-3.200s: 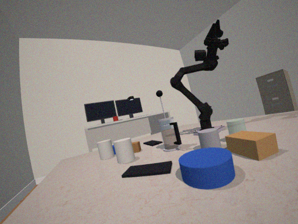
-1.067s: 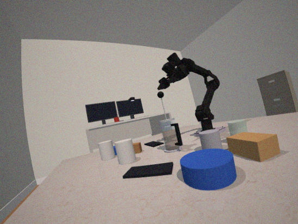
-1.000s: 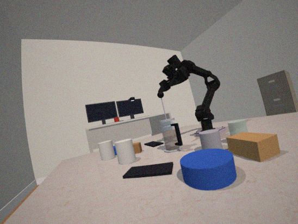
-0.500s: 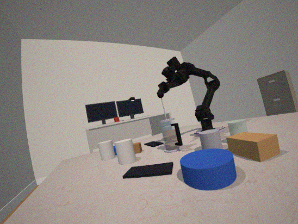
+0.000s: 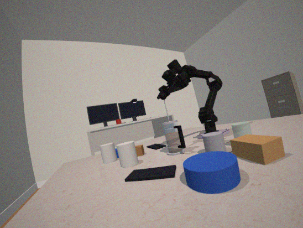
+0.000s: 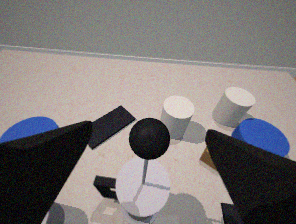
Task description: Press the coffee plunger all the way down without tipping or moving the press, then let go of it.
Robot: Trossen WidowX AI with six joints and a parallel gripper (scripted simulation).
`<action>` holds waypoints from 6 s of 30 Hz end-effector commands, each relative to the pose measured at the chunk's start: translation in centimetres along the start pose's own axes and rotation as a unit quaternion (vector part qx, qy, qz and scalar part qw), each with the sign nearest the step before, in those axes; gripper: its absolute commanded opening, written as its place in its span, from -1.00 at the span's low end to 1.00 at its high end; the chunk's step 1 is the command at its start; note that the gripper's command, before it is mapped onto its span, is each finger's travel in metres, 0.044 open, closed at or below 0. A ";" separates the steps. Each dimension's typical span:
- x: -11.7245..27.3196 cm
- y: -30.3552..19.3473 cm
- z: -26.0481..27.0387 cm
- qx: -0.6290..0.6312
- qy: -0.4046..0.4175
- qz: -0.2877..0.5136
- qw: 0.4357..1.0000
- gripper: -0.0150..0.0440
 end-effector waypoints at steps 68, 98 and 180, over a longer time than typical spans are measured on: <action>-4.7 -5.8 -1.4 0.001 -0.001 0.001 1.000 -0.06; -6.9 -7.1 -1.6 0.001 -0.001 0.000 1.000 -0.06; -7.3 -6.0 -1.3 0.004 0.001 -0.007 1.000 0.83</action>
Point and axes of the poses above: the point midway between the two fingers, 35 mm back from their tips, its own x axis back along the fingers, its own z axis across the jaws, y = z × x, the point moved 6 cm from there along x, back along the fingers, and after that the axes turned 14 degrees about -x, right-handed, at the moved point
